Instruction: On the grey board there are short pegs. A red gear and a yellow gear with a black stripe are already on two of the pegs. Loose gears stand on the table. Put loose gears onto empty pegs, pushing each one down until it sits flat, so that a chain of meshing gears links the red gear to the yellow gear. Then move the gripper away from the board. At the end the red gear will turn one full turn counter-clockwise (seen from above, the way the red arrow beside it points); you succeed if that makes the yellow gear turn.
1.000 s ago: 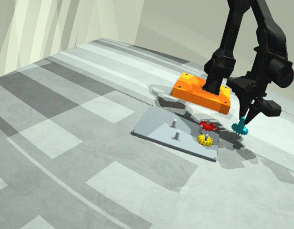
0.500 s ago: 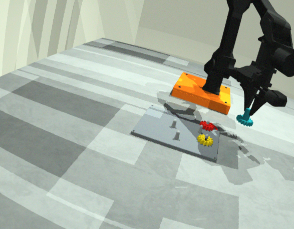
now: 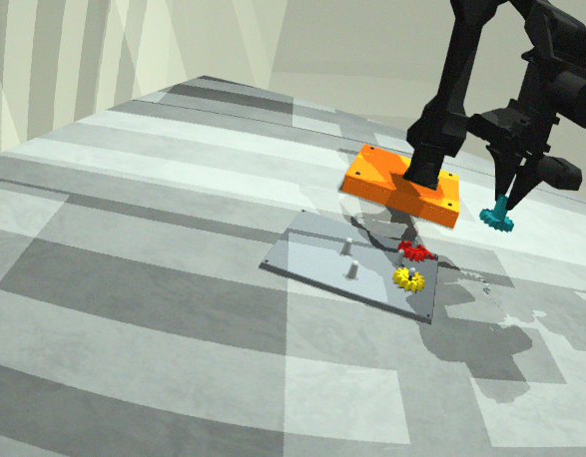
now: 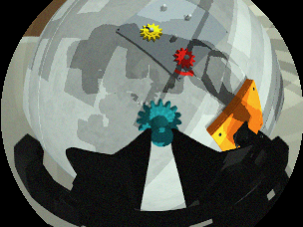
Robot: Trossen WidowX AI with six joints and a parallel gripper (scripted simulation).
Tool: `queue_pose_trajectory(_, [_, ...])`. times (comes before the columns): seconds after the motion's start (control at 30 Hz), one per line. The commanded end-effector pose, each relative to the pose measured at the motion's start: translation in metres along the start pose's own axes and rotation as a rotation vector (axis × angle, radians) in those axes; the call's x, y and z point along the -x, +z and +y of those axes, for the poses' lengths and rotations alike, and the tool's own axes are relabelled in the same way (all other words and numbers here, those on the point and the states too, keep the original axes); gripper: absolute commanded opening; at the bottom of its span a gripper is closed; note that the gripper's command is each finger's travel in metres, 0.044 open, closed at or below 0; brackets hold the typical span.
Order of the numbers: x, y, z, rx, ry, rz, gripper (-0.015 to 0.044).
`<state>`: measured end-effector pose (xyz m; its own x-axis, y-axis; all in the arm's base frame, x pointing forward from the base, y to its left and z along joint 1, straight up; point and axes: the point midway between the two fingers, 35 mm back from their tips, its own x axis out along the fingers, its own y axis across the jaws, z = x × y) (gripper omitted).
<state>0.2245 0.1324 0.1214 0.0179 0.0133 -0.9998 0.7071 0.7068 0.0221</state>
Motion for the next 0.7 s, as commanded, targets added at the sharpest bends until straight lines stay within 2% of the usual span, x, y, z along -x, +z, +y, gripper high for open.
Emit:
queue_pose_trajectory(0.0, [0.012, 0.000, 0.000, -0.003, 0.004, -0.007, 0.0000])
queue_pose_trajectory(0.67, [0.057, -0.004, -0.008, -0.003, 0.003, -0.006, 0.0000])
